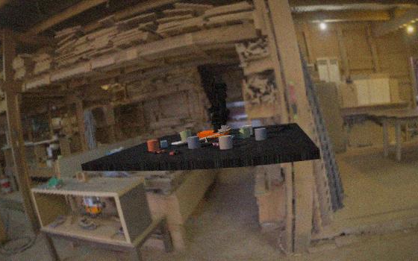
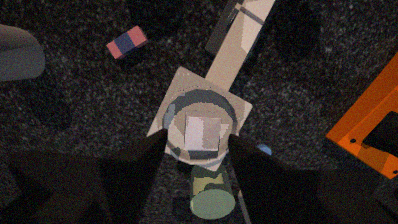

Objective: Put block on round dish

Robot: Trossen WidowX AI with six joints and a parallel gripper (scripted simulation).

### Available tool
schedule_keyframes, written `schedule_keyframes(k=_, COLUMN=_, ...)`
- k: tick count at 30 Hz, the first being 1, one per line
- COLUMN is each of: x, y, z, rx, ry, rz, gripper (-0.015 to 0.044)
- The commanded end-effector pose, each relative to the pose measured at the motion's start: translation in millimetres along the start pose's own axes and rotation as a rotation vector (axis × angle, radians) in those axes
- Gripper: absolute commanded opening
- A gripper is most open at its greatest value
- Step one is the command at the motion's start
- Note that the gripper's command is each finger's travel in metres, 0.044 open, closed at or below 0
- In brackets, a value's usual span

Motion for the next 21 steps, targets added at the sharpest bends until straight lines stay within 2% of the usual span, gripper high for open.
schedule_keyframes(k=1, x=-1, y=-1, z=-10, rx=-0.006, ry=0.005, rz=0.003, gripper=0.0260)
schedule_keyframes(k=10, x=-1, y=-2, z=-22, rx=-0.006, ry=0.005, rz=0.003, gripper=0.0260)
schedule_keyframes(k=14, x=-1, y=-2, z=-22, rx=-0.006, ry=0.005, rz=0.003, gripper=0.0155)
schedule_keyframes(k=21, x=-1, y=-2, z=-22, rx=-0.006, ry=0.005, rz=0.003, gripper=0.0108)
Point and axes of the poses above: the point midway between the two fingers, 35 mm back from their tips, its own z axis back along the fingers, its own y axis across the jaws, x = y × z, the point moved 7 cm from there along z, back along the fingers, and after that the axes turned 5 degrees about z, right-handed, at the moved point
